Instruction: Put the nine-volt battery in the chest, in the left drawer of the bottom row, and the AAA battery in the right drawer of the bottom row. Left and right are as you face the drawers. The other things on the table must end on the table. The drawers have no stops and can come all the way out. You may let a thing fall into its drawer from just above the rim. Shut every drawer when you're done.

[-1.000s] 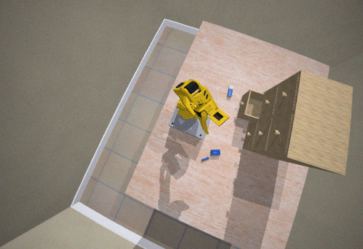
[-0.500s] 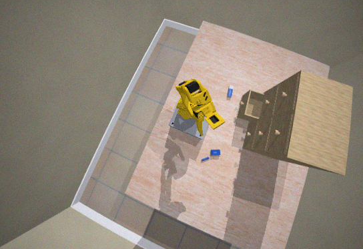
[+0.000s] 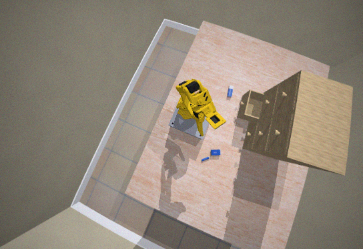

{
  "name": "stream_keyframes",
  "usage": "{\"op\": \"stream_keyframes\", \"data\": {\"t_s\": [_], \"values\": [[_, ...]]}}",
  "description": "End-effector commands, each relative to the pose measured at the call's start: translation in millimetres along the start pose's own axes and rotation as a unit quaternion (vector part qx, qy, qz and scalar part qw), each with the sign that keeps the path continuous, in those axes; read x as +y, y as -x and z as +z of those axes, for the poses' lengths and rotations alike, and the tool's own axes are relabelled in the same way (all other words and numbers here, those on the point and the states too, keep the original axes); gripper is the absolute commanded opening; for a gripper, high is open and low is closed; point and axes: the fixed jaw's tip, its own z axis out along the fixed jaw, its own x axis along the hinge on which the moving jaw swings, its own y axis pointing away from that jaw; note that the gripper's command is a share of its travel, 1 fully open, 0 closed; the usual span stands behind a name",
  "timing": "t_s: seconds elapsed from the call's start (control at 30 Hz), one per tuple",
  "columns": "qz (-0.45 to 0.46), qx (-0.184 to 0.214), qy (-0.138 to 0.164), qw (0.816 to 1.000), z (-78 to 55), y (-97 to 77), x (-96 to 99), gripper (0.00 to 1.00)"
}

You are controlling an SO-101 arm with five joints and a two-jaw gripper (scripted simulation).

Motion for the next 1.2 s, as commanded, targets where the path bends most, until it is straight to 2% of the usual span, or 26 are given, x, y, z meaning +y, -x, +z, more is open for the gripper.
{"op": "stream_keyframes", "data": {"t_s": [0.0, 0.33, 0.4, 0.5, 0.7, 0.9, 0.97, 1.17], "values": [[-0.053, 0.012, -0.002, 0.999, 2.8, 2.8, -1.6, 0.30], [-0.204, 0.049, 0.010, 0.978, 13.7, 6.5, -2.8, 0.30], [-0.204, 0.049, 0.010, 0.978, 13.7, 6.5, -2.8, 0.30], [-0.248, 0.059, 0.016, 0.967, 17.3, 7.5, -3.3, 0.30], [-0.335, 0.078, 0.031, 0.939, 24.9, 9.1, -4.4, 0.30], [-0.418, 0.095, 0.049, 0.902, 33.2, 10.4, -5.7, 0.30], [-0.418, 0.095, 0.049, 0.902, 33.2, 10.4, -5.7, 0.30], [-0.498, 0.108, 0.070, 0.858, 42.0, 11.3, -7.1, 0.30]]}}
